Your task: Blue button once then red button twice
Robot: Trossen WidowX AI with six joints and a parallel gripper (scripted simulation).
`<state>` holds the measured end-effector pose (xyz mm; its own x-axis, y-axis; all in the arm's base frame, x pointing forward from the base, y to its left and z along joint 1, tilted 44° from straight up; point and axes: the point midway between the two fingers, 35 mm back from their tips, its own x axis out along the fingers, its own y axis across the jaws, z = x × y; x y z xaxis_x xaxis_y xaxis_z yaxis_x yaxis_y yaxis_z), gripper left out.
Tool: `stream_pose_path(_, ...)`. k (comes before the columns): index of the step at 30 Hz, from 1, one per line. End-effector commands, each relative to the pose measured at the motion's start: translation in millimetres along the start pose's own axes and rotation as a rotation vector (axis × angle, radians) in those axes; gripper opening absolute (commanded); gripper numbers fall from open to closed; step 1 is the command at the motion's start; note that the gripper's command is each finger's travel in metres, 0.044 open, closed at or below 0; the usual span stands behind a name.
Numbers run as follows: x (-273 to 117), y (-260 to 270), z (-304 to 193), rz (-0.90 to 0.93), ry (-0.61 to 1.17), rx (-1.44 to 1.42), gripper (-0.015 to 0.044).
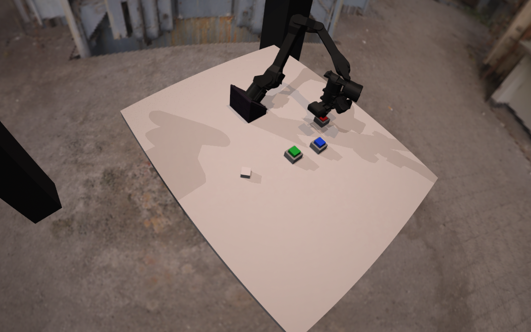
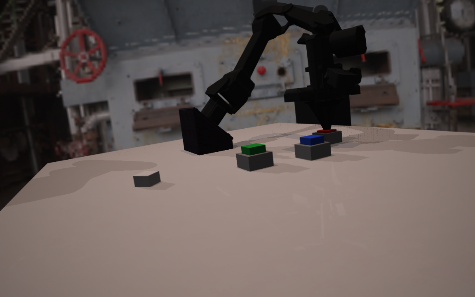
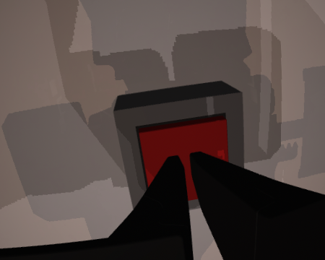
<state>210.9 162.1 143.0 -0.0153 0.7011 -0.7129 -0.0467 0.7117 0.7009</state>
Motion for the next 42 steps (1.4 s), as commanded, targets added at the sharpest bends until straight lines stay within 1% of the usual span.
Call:
stream_pose_path(1, 0.7, -0.7, -0.2, -0.003, 0.000, 0.006, 0.0020)
stream_pose_path(9, -1.6, -0.2, 0.1, 0.000, 0.000, 0.000, 0.0020)
stream_pose_path(12, -26.3, -0.9, 0.4, -0.005, 0.001, 0.005, 0.0020)
stream_pose_path(14, -34.0, -0.9, 0.0, -0.005, 0.001, 0.006, 0.0020)
stream_pose_path(20, -33.0, -0.9, 0.1, -0.005, 0.001, 0.006, 0.0020)
stream_pose_path(42, 0.5, -0.7, -0.1, -0.003, 0.000, 0.006, 0.0020)
